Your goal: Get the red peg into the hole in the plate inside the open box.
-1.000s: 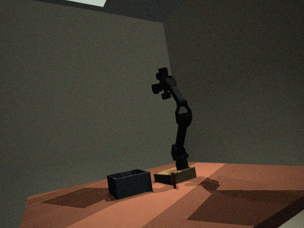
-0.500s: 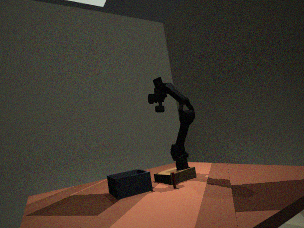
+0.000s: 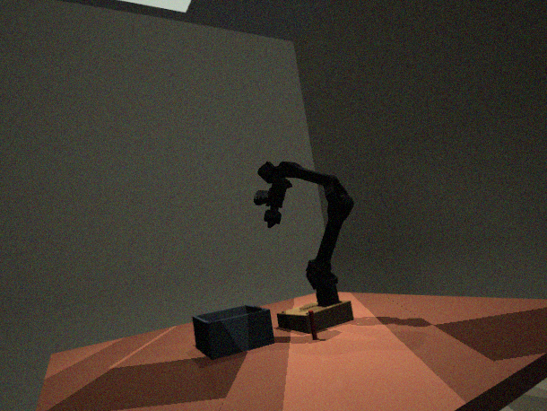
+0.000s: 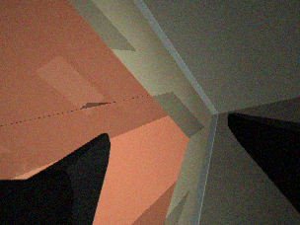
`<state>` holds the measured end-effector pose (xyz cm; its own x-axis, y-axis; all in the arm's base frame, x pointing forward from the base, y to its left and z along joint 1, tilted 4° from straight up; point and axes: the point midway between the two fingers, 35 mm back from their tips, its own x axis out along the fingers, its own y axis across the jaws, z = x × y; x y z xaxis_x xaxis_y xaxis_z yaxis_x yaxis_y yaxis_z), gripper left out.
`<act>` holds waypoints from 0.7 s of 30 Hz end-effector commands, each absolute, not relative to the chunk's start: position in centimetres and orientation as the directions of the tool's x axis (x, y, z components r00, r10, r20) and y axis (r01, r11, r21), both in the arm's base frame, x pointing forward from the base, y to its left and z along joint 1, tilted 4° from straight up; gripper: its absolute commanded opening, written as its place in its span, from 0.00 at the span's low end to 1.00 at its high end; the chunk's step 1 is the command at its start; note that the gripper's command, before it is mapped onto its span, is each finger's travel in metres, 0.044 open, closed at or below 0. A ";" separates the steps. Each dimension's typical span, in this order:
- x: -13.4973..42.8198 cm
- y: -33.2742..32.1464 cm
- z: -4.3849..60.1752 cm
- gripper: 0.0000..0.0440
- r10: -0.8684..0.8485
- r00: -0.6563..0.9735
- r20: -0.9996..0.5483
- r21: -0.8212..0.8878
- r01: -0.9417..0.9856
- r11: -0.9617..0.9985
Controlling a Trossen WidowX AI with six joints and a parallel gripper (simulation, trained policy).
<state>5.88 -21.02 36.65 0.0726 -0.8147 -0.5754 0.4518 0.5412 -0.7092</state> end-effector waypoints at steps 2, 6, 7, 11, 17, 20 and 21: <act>7.8 -20.5 34.0 1.00 -0.748 0.101 -0.656 -0.626 0.483 0.613; 10.1 -19.4 31.1 1.00 -0.666 0.131 -0.734 -0.524 0.514 0.679; 10.6 -19.0 30.5 1.00 -0.645 0.136 -0.752 -0.500 0.521 0.692; 12.7 -17.4 28.1 1.00 -0.566 0.150 -0.811 -0.411 0.543 0.733; 15.1 -14.3 25.1 1.00 -0.458 0.152 -0.876 -0.302 0.567 0.767; 16.1 -12.5 23.8 1.00 -0.410 0.146 -0.900 -0.259 0.576 0.775; 16.4 -11.9 23.5 1.00 -0.395 0.144 -0.907 -0.247 0.579 0.777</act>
